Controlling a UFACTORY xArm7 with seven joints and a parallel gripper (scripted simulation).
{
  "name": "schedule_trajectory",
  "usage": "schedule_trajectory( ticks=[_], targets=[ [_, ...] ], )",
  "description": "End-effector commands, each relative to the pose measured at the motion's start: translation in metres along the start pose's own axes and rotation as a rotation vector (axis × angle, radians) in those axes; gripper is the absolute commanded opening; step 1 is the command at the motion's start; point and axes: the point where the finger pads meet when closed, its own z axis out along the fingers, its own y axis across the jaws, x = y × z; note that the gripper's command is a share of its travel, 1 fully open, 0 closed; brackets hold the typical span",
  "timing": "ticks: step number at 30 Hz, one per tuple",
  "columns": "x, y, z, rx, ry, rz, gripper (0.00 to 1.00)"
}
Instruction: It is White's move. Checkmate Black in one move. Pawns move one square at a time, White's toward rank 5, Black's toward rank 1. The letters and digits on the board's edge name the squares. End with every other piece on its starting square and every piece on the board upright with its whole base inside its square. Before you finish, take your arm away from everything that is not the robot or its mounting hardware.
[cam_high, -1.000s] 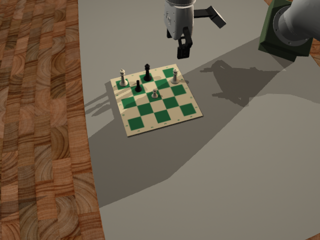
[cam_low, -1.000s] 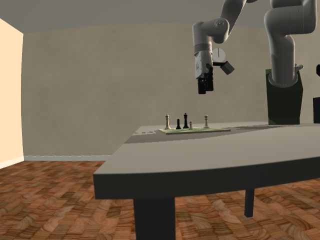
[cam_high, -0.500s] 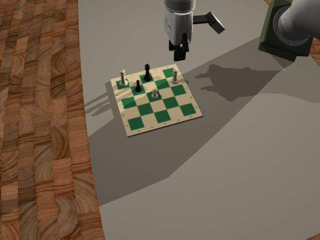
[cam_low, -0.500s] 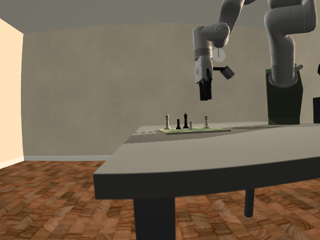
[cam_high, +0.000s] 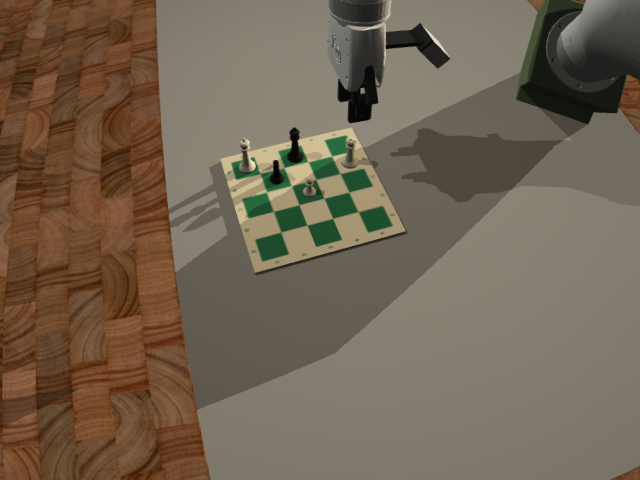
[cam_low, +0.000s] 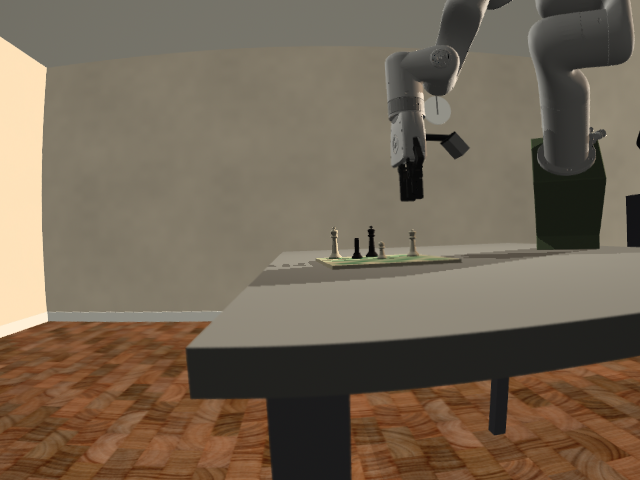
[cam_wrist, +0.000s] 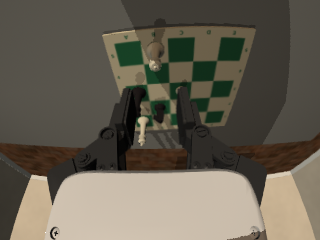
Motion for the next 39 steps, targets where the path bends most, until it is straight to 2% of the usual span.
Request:
schedule_trajectory(
  ticks=[1,23,39],
  targets=[
    [-0.001,-0.001,-0.001,0.002,-0.002,0.000,0.42],
    [-0.001,-0.001,0.003,0.002,-0.002,0.000,0.42],
    [-0.001,-0.001,0.024,0.002,-0.002,0.000,0.42]
  ],
)
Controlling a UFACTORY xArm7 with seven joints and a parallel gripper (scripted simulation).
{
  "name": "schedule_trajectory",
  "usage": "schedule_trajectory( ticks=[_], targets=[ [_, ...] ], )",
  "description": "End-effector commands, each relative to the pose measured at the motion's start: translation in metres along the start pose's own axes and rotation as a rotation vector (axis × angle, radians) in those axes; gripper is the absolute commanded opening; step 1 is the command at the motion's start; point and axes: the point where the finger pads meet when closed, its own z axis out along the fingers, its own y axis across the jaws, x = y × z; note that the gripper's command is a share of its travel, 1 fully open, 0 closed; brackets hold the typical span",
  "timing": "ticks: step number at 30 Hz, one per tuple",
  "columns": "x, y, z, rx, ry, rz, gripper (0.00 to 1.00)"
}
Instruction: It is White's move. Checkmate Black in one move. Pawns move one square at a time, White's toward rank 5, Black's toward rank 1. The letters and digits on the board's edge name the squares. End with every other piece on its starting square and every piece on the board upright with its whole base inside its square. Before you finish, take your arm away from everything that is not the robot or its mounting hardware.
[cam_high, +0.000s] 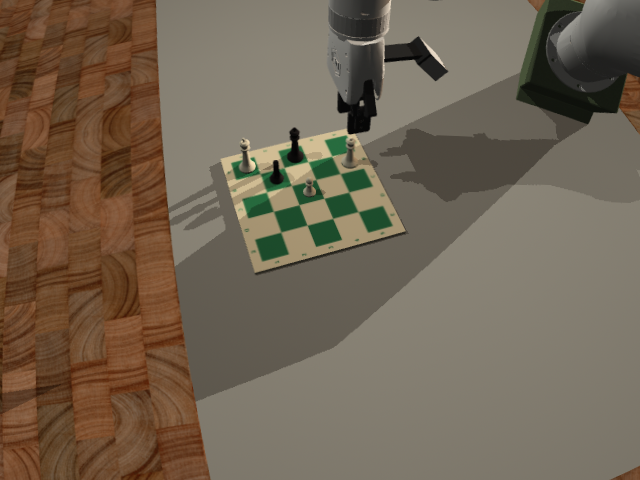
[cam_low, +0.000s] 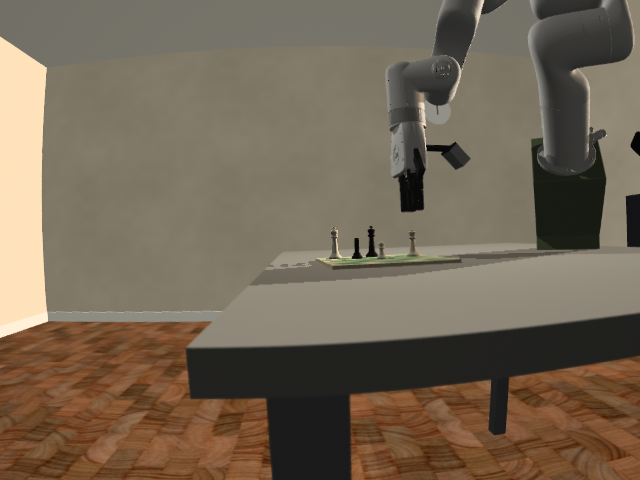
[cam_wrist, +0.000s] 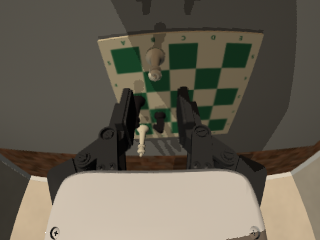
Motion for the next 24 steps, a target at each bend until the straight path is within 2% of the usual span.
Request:
schedule_trajectory(
  ticks=[1,14,24],
  targets=[
    [-0.001,-0.001,0.002,0.002,-0.002,0.000,0.42],
    [-0.001,-0.001,0.021,0.002,-0.002,0.000,0.42],
    [-0.001,-0.001,0.028,0.002,-0.002,0.000,0.42]
  ],
)
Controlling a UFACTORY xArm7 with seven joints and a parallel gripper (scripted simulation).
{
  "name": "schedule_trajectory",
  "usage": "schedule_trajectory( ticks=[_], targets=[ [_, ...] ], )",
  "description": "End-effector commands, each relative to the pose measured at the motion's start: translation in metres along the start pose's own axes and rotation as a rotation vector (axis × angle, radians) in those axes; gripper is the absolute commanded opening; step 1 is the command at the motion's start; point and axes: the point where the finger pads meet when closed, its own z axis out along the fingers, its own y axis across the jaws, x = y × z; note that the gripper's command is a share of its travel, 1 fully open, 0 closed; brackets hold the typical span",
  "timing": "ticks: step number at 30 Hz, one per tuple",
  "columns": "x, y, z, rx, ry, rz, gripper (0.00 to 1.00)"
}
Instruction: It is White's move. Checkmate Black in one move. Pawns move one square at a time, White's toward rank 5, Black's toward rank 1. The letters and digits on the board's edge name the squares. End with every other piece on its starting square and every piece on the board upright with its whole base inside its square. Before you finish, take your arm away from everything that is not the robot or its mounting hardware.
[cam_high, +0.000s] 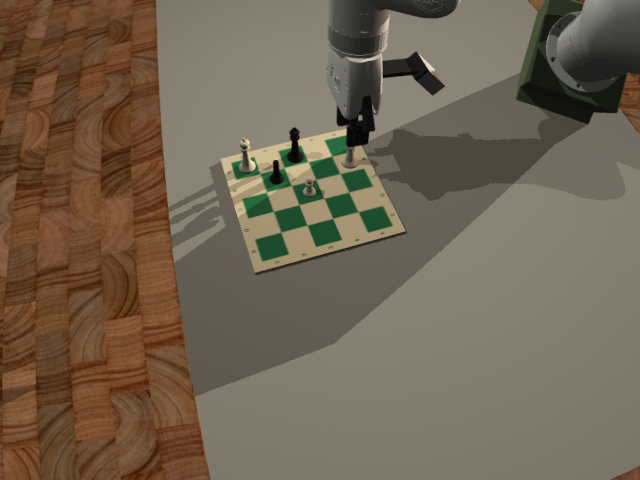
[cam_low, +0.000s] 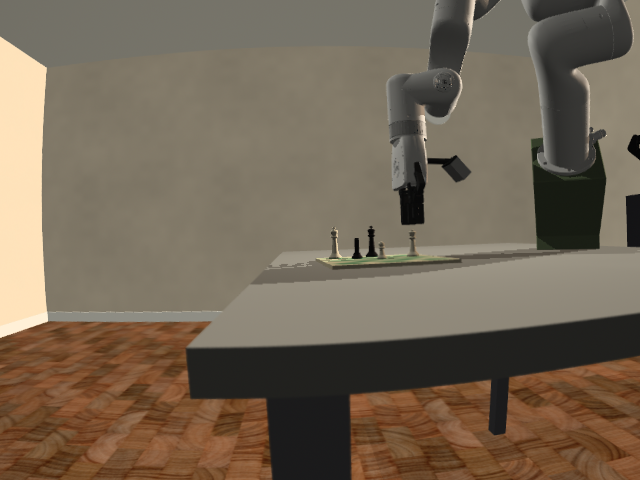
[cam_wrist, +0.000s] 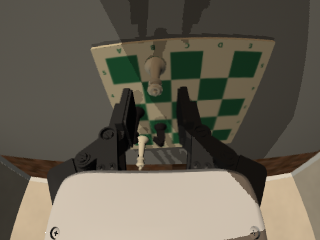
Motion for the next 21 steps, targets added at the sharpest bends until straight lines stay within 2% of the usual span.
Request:
schedule_trajectory(
  ticks=[1,21],
  targets=[
    [-0.0007,-0.0009,0.0015,0.002,-0.002,0.000,0.42],
    [-0.0008,-0.0009,0.0032,0.002,-0.002,0.000,0.42]
  ],
)
